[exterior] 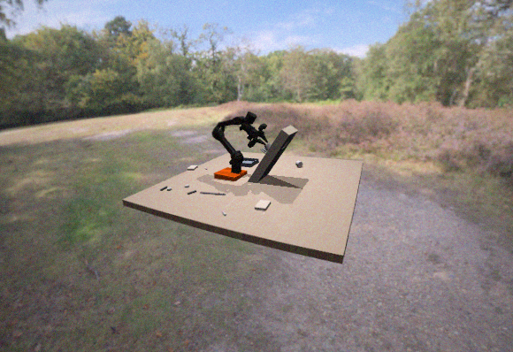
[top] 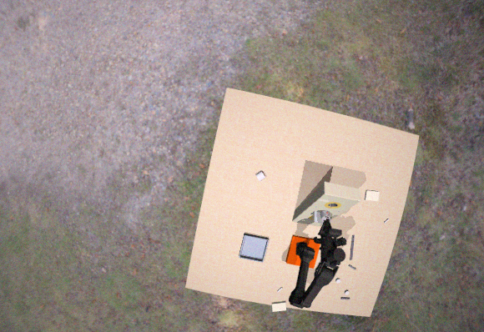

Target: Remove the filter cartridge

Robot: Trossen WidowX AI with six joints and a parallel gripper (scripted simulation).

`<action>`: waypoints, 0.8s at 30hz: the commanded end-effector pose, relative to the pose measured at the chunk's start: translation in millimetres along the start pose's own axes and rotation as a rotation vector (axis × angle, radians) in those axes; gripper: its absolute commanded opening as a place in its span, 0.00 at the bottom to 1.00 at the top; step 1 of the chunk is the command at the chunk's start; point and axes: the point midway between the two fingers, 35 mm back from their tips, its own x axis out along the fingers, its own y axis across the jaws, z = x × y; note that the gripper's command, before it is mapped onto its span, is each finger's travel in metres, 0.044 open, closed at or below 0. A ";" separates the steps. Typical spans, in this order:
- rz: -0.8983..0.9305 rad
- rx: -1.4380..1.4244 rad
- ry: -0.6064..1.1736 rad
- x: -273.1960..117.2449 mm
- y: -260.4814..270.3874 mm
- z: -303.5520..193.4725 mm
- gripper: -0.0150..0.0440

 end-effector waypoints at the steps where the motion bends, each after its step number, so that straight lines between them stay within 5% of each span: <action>1: 0.008 -0.001 -0.001 -0.5 2.4 0.1 0.41; 24: -0.109 -0.001 0.004 0.1 2.7 -0.3 0.41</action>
